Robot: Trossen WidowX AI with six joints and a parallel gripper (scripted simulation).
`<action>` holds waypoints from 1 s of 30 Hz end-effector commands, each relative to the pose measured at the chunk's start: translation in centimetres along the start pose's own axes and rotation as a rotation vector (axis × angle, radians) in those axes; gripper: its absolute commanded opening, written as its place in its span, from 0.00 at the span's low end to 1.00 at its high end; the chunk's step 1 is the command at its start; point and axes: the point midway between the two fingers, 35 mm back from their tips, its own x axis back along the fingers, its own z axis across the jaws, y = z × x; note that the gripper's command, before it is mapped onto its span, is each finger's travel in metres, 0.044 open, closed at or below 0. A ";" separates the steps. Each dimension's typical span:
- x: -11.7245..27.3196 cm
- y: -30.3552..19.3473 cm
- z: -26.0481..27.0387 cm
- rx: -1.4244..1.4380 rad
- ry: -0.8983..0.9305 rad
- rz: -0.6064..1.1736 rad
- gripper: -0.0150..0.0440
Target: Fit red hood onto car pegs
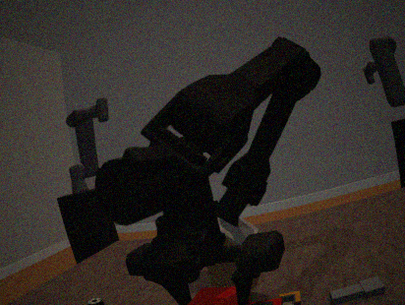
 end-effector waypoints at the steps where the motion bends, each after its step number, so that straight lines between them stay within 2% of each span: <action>1: -0.1 -1.0 0.6 0.059 0.006 0.001 0.25; 12: -0.6 -2.1 1.4 0.149 0.010 0.001 0.25; 22: -5.0 -2.3 1.9 0.149 0.012 0.001 0.25; 30: -5.3 -2.4 1.9 0.149 0.012 0.001 0.25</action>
